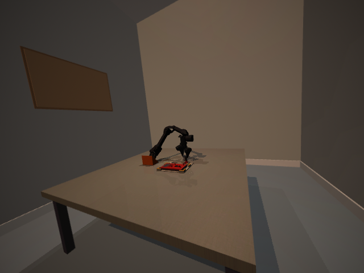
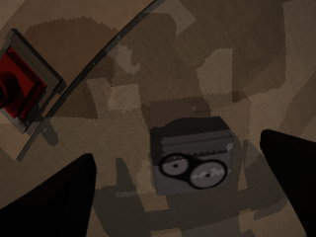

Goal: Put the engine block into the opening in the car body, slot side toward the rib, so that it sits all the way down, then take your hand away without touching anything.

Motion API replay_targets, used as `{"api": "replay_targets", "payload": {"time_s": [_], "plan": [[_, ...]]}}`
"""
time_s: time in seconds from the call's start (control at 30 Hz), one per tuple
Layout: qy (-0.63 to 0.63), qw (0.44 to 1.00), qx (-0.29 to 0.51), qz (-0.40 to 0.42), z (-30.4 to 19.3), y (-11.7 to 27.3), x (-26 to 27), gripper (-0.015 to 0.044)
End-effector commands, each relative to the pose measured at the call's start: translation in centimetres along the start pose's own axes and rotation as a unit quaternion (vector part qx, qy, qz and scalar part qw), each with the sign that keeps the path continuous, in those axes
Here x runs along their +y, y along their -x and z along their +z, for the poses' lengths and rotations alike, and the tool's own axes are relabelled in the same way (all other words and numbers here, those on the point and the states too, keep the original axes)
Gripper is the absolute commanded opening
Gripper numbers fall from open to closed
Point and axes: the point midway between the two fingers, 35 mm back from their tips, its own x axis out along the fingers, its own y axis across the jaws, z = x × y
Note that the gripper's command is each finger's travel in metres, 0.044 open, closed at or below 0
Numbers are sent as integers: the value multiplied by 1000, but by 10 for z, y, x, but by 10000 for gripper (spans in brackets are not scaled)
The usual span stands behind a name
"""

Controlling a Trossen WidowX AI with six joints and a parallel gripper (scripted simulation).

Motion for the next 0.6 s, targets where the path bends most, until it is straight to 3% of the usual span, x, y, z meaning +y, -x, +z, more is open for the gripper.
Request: {"api": "replay_targets", "payload": {"time_s": [0.0, 0.33, 0.57], "plan": [[-3, 1000, 1, -4, 1, -8, -2, 440], [-3, 1000, 2, -5, 1, -22, -4, 440], [-3, 1000, 2, -5, 1, -22, -4, 256]]}}
